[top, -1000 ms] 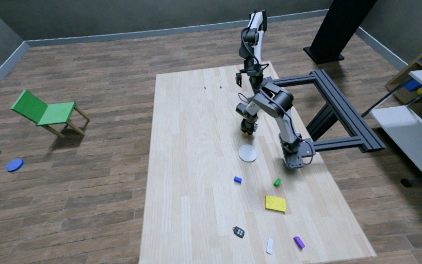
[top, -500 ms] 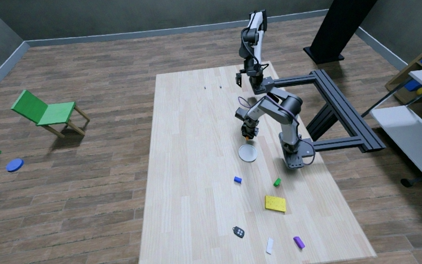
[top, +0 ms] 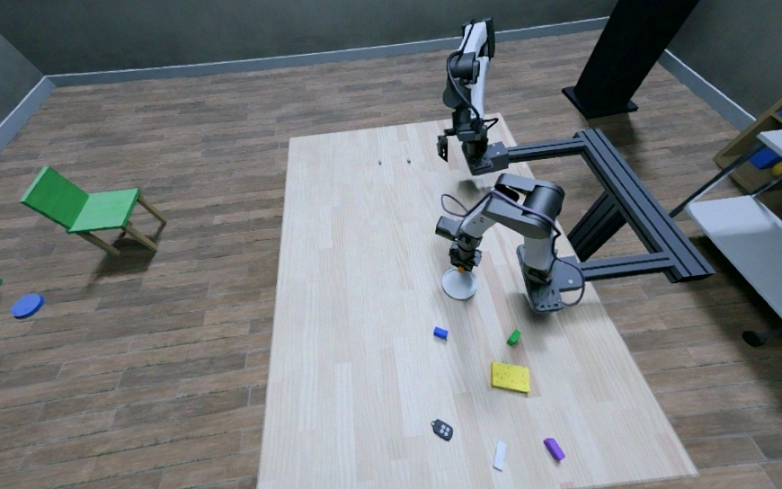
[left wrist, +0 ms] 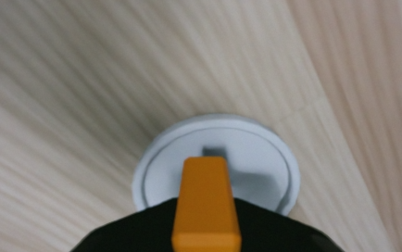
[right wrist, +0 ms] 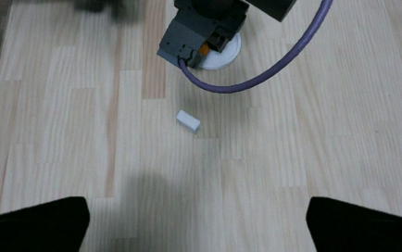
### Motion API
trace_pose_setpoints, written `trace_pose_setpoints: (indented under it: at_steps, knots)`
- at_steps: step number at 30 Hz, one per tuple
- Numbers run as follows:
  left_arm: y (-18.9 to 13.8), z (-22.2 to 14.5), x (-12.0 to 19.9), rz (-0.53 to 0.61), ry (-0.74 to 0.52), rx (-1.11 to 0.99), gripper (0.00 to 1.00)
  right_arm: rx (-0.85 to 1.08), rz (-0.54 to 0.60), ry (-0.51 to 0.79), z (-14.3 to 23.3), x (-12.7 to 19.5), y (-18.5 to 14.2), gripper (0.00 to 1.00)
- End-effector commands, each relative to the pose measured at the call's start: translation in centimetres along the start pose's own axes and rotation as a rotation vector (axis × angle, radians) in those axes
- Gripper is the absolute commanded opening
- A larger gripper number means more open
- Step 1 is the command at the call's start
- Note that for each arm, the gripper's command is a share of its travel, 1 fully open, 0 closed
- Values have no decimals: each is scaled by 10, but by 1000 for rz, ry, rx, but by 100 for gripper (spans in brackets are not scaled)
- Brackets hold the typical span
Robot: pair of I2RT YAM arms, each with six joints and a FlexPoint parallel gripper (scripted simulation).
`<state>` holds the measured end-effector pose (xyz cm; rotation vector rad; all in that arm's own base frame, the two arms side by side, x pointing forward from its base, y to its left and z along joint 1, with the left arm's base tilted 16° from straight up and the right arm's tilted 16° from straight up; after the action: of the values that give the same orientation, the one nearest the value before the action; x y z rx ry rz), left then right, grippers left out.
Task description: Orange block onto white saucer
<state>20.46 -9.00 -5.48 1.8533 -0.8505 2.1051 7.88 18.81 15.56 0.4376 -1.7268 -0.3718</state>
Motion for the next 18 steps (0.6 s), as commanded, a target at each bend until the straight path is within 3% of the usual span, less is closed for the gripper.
trace_pose_setpoints:
  at_steps: [1, 18]
  knots:
    - [1, 6, -1, -17, 34, -17, 7, 1, -8, -1, 0, 9, 4, 100]
    - [-31, -4, -29, -18, 38, -21, 7, 0, -6, 0, 0, 9, 3, 100]
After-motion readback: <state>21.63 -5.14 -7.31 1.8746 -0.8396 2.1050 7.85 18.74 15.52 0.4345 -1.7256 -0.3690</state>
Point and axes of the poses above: on each arm, the point where the finger pads meet when closed, its own x axis back along the fingers, its own z axis across the jaws, y = z × x, the point moved 2 cm from there along x, back along the fingers, and after that the axes turned 2 degrees about -x, right-handed, at the moved point
